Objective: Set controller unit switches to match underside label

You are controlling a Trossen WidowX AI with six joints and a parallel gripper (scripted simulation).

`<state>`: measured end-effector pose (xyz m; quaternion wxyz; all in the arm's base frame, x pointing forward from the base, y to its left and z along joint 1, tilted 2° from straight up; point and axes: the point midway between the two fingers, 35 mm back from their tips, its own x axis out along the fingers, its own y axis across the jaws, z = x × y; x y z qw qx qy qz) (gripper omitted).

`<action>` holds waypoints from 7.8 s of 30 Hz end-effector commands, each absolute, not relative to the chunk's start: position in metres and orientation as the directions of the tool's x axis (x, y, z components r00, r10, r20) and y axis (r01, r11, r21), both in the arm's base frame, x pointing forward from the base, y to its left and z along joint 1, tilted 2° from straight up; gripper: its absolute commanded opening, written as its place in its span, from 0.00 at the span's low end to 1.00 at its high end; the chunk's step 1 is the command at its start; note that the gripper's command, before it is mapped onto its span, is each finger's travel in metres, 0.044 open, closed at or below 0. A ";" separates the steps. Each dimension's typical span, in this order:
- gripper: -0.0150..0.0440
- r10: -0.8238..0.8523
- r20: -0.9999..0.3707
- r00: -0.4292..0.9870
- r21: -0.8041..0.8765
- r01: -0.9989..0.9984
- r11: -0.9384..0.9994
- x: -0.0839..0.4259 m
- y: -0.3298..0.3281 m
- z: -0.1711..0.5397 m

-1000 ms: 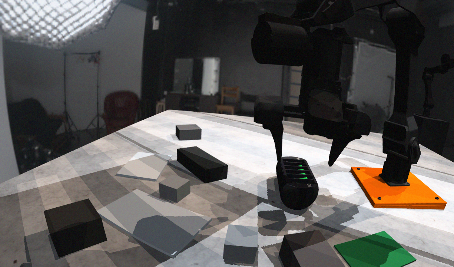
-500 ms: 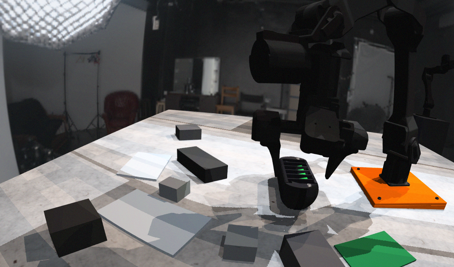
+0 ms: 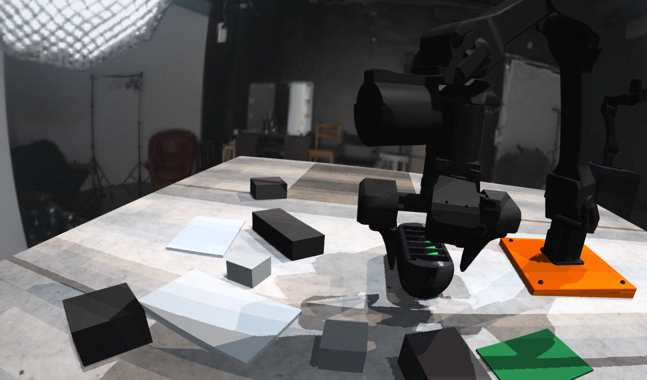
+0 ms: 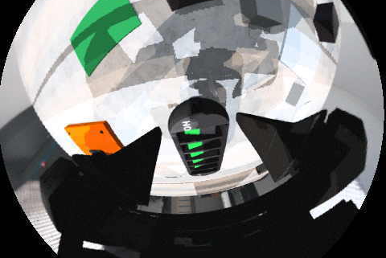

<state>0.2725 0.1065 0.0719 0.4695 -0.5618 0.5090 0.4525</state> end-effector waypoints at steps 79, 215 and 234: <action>0.82 -0.069 -0.995 0.069 -0.066 -0.997 -0.035 0.271 0.084 0.106; 0.82 0.187 -0.981 0.058 -0.066 -0.997 -0.036 0.270 -0.013 0.161; 0.82 0.224 -0.973 0.056 -0.066 -0.997 -0.036 0.270 -0.029 0.164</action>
